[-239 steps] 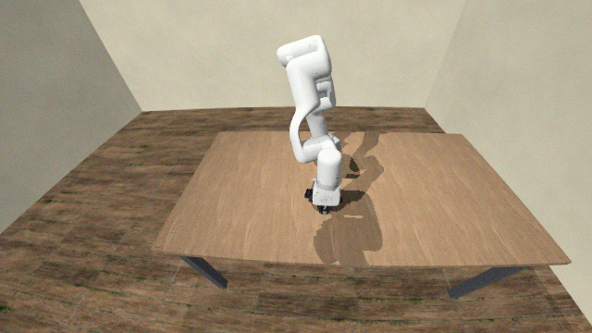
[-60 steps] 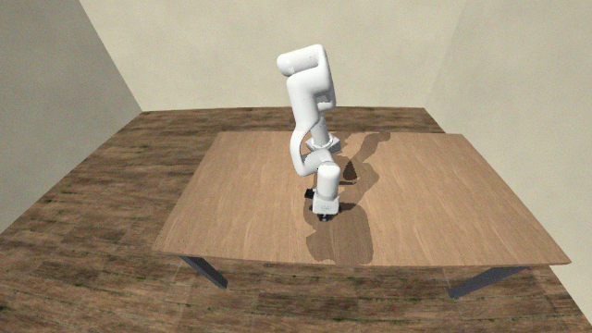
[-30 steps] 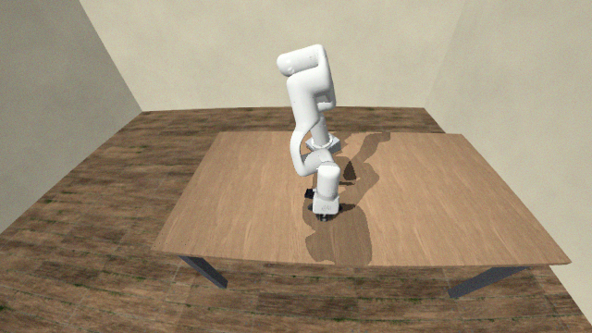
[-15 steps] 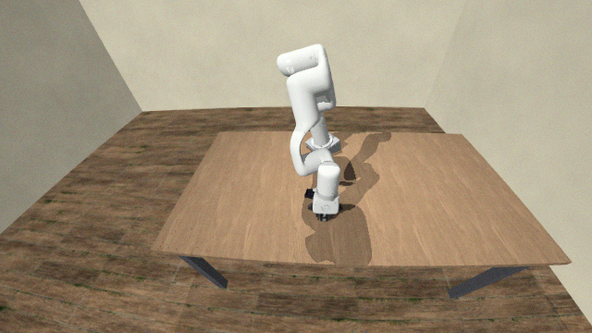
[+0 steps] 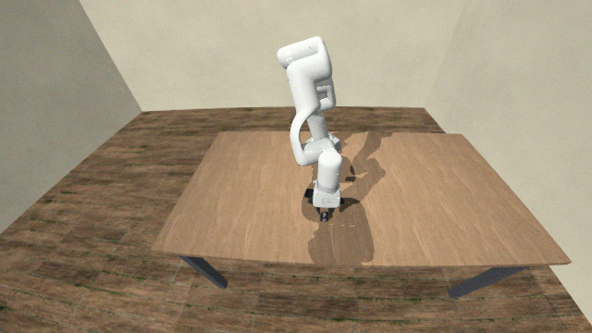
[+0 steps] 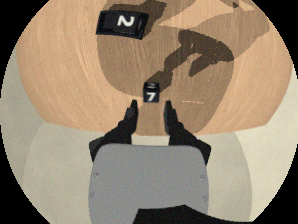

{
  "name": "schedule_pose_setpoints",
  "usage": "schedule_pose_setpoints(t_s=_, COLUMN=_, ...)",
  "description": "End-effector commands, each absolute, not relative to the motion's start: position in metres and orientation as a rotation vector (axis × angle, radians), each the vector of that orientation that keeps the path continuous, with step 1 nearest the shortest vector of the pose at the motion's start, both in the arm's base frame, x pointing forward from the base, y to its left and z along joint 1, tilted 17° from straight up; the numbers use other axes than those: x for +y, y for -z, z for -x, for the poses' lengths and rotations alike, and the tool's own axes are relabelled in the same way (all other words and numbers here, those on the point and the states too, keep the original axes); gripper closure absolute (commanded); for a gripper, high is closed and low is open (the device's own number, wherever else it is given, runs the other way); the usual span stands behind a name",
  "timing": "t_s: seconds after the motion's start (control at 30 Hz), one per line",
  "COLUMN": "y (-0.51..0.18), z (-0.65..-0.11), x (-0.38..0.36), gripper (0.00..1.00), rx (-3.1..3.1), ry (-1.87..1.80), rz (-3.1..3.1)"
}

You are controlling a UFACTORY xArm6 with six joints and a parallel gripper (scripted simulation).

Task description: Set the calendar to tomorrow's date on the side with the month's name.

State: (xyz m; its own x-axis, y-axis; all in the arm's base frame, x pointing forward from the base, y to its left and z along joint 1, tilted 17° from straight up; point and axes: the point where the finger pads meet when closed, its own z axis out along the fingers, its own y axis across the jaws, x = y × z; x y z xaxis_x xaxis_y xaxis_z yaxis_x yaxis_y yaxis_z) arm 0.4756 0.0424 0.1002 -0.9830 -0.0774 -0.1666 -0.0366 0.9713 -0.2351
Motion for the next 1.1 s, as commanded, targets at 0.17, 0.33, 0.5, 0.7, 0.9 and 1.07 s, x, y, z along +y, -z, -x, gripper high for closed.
schedule_pose_setpoints(t_s=0.17, y=-0.141, z=-0.469, x=0.052, gripper=0.53, rx=2.941, ry=0.345, rz=0.085)
schedule_pose_setpoints(t_s=0.33, y=-0.144, z=-0.469, x=0.052, gripper=0.53, rx=2.941, ry=0.345, rz=0.086)
schedule_pose_setpoints(t_s=0.5, y=-0.144, z=-0.469, x=0.052, gripper=0.00, rx=2.941, ry=0.345, rz=0.086)
schedule_pose_setpoints(t_s=0.7, y=-0.144, z=-0.469, x=0.052, gripper=0.00, rx=2.941, ry=0.345, rz=0.086)
schedule_pose_setpoints(t_s=0.9, y=-0.144, z=-0.469, x=0.052, gripper=0.00, rx=2.941, ry=0.345, rz=0.086)
schedule_pose_setpoints(t_s=1.07, y=-0.144, z=-0.469, x=0.052, gripper=0.00, rx=2.941, ry=0.345, rz=0.086)
